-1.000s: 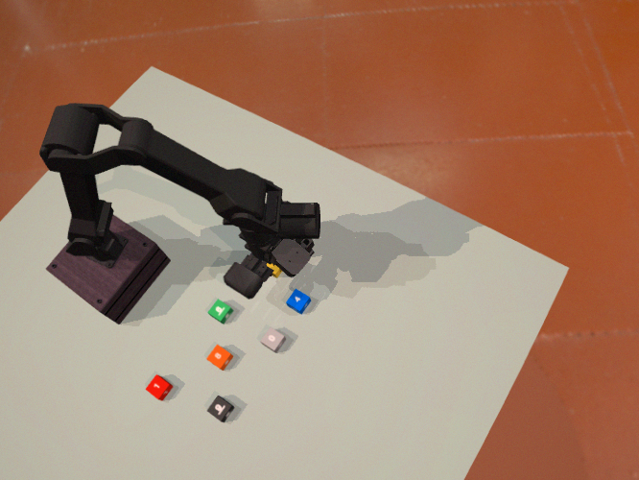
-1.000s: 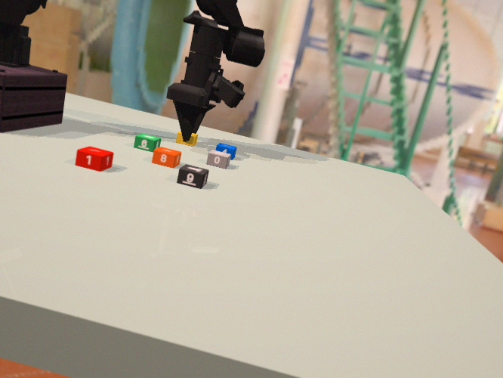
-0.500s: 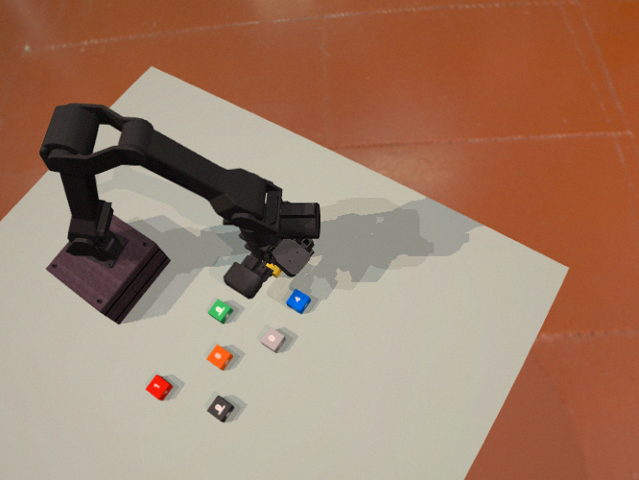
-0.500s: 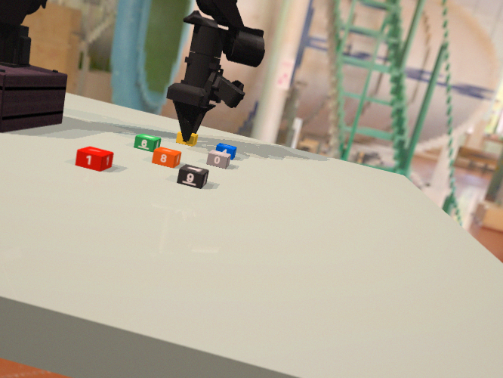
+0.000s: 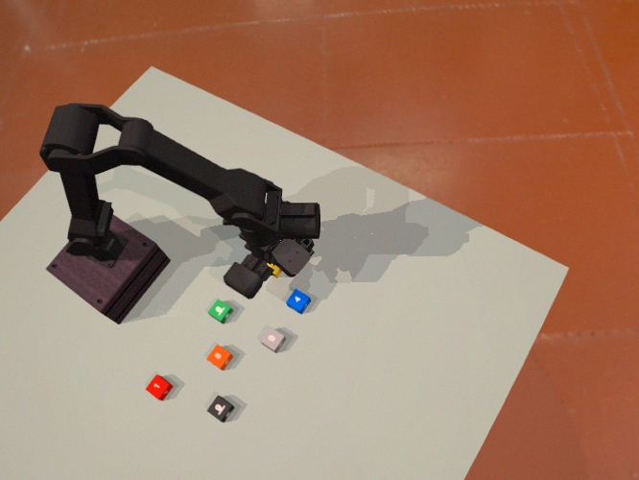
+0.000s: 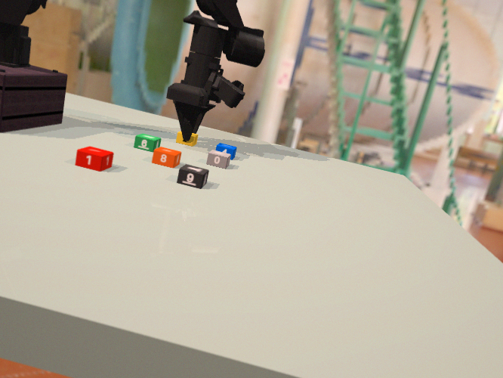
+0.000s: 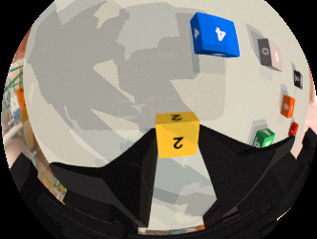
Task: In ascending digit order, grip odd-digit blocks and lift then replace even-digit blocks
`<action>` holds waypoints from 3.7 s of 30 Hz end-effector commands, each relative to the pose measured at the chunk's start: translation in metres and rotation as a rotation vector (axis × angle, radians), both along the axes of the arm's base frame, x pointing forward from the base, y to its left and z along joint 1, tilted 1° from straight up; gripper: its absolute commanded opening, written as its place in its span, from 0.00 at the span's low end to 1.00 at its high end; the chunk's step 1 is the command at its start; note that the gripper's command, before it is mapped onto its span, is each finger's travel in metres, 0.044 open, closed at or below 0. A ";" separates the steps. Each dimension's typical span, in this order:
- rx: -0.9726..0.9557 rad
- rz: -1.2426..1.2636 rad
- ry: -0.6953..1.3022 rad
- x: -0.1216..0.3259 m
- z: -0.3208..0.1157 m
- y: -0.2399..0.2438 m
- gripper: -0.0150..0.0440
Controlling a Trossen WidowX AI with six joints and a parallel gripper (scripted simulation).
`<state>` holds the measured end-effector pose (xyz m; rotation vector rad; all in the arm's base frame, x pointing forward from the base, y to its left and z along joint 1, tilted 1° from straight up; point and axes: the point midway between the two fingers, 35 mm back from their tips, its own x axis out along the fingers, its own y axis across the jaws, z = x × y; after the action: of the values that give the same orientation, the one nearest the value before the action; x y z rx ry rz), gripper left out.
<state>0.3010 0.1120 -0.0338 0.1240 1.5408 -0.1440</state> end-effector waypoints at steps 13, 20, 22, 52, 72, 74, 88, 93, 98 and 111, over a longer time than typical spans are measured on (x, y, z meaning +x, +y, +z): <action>-0.001 -0.001 -0.003 0.000 0.010 0.000 0.46; -0.001 -0.001 -0.003 0.000 0.015 0.000 0.46; -0.001 -0.001 -0.003 0.000 0.015 0.000 0.46; -0.002 -0.001 -0.002 0.001 0.000 0.000 0.46; -0.001 -0.001 -0.003 0.000 0.036 0.000 0.93; -0.001 -0.001 -0.003 0.000 0.039 0.001 0.89; -0.001 -0.001 -0.003 -0.002 0.117 0.002 0.46; -0.002 -0.003 -0.004 0.007 0.118 -0.003 0.46; -0.005 -0.002 -0.008 0.059 0.121 -0.040 0.46; -0.005 -0.001 -0.007 0.063 0.040 -0.043 0.90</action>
<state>0.3597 0.0683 0.0079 0.1198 1.5556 -0.1583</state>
